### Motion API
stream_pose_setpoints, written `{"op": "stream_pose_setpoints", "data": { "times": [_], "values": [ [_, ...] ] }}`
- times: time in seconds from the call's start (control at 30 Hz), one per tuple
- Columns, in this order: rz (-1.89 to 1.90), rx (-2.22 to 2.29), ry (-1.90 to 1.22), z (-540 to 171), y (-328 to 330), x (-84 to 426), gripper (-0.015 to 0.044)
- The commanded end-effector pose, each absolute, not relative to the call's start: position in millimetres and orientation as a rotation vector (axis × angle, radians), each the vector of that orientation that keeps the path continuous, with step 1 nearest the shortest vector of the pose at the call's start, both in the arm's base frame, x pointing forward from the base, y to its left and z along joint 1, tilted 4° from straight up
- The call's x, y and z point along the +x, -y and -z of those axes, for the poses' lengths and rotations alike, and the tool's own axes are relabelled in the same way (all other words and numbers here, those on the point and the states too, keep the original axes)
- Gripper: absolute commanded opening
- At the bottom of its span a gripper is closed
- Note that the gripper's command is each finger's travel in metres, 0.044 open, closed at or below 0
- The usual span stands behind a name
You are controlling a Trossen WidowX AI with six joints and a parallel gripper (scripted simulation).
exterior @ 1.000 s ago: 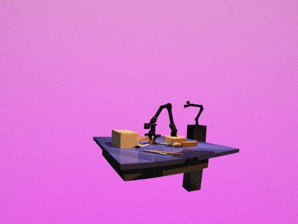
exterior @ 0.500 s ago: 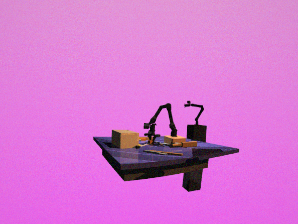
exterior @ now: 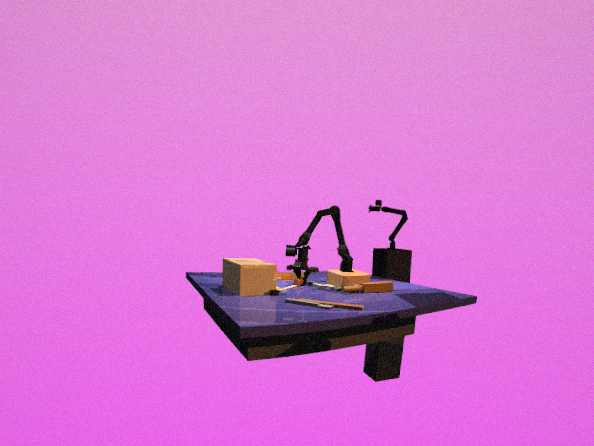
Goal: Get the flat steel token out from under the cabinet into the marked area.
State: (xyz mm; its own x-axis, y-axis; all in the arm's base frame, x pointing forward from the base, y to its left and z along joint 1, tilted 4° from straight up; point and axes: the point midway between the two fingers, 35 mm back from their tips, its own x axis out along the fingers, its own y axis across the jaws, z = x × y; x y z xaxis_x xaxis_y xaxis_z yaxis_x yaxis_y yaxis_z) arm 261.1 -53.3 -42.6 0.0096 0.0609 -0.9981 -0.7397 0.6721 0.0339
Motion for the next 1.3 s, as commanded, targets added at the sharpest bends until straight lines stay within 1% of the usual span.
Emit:
{"op": "stream_pose_setpoints", "data": {
  "times": [0.0, 1.27],
  "values": [
    [-0.681, -0.61, -1.433, 41, 59, 264, 0.0],
    [-0.679, -0.612, -1.434, 43, 105, 269, 0.0]
  ]
}}
